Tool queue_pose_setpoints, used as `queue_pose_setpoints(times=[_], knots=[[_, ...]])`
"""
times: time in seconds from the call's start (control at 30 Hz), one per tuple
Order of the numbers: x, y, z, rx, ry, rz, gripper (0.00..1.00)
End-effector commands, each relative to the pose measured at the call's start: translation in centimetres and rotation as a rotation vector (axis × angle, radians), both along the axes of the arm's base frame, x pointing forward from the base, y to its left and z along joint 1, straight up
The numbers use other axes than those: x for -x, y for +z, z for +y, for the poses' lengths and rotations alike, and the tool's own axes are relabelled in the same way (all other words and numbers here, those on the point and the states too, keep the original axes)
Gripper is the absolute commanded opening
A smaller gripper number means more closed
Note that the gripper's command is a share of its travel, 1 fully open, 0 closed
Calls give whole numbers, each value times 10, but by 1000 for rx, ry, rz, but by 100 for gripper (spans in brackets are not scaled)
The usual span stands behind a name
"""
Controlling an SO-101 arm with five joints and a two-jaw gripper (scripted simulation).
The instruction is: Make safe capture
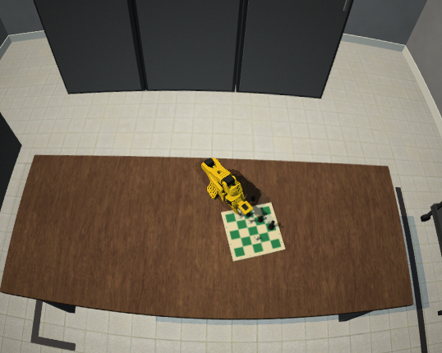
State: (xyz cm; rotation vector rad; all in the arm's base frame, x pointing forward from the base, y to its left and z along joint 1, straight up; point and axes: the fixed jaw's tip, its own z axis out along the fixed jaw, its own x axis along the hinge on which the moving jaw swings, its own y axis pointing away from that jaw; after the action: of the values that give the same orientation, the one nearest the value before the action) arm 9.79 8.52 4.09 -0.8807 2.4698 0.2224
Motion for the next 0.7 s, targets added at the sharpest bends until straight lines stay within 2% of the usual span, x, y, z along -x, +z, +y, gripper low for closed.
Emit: queue_pose_setpoints(times=[0.0,0.67], knots=[[-1,-1,2,-4,0,2,0],[-2,1,2,-4,-2,2,0]])
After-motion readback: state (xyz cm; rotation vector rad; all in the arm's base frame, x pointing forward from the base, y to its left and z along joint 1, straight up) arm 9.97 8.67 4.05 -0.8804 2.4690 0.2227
